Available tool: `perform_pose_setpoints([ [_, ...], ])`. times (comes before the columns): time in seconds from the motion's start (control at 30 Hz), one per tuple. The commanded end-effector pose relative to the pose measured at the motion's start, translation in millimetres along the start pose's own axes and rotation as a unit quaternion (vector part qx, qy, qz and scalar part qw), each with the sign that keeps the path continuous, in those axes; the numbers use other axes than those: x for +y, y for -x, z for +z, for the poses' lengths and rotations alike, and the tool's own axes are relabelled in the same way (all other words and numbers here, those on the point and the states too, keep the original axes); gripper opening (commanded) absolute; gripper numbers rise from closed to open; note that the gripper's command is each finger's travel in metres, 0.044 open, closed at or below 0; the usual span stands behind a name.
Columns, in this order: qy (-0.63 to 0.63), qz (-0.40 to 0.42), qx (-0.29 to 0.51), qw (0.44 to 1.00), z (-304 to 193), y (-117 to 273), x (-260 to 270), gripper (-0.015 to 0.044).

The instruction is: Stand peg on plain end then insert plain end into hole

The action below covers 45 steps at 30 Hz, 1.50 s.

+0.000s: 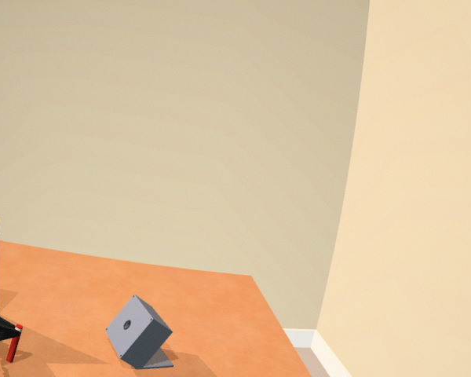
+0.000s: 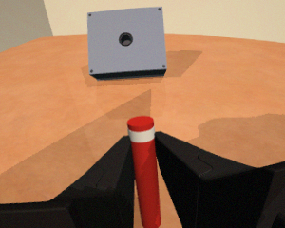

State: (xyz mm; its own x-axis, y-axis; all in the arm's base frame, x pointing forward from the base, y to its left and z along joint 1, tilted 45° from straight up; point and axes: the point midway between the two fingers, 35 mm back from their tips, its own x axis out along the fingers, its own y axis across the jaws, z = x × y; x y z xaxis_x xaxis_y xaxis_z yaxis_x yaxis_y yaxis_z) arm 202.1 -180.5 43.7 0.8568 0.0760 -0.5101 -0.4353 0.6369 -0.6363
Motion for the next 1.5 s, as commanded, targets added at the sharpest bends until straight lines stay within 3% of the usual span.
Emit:
perform_pose_setpoints([
  [0.0,0.002,-0.001,-0.015,1.0,-0.5,2.0,-1.1,0.005],
  [0.23,0.002,-0.001,-0.045,0.999,-2.8,6.0,-1.0,0.005],
  [1.47,-0.009,0.0,-0.041,0.999,-10.0,10.6,1.1,0.005],
])
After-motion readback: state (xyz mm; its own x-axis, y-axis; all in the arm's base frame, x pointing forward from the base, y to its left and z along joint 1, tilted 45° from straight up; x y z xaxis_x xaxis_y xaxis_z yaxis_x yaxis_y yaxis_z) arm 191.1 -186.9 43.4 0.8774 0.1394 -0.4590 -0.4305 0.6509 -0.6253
